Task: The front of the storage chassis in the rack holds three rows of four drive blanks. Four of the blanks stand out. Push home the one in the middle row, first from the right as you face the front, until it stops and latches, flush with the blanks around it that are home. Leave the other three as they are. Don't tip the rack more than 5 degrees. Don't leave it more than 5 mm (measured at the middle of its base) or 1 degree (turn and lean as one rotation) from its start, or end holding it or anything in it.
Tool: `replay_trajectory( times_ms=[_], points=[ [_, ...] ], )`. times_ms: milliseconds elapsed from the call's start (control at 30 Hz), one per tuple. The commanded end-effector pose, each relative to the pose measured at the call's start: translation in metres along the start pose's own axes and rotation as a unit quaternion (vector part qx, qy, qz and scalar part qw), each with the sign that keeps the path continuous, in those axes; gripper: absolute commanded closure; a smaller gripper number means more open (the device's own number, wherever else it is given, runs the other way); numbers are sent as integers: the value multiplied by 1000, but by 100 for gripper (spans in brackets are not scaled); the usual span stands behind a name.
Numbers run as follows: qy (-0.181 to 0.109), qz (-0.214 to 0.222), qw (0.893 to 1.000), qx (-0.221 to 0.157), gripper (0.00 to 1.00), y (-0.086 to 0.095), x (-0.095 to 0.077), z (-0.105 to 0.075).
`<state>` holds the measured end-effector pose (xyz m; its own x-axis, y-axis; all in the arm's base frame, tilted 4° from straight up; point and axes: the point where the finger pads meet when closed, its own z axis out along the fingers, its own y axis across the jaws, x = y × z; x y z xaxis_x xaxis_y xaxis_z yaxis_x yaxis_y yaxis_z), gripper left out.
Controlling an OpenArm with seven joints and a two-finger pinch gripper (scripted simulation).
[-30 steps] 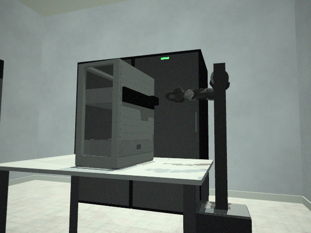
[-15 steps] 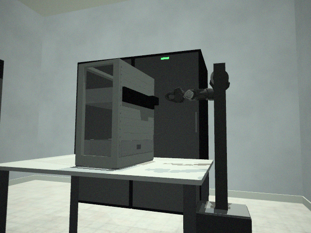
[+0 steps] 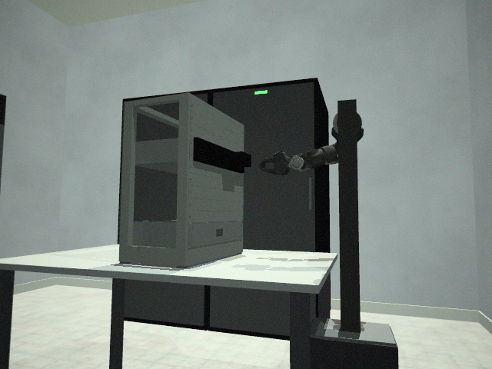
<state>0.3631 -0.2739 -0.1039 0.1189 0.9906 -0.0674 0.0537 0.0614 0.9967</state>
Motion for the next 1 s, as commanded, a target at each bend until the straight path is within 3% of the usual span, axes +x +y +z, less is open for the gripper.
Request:
replay_trajectory(
  times_ms=[0,367,967],
  points=[
    [3,1,1000,-3,100,3,1,4],
    [4,1,1000,-3,100,3,2,57],
    [4,0,1000,-4,100,4,3,63]
  ],
)
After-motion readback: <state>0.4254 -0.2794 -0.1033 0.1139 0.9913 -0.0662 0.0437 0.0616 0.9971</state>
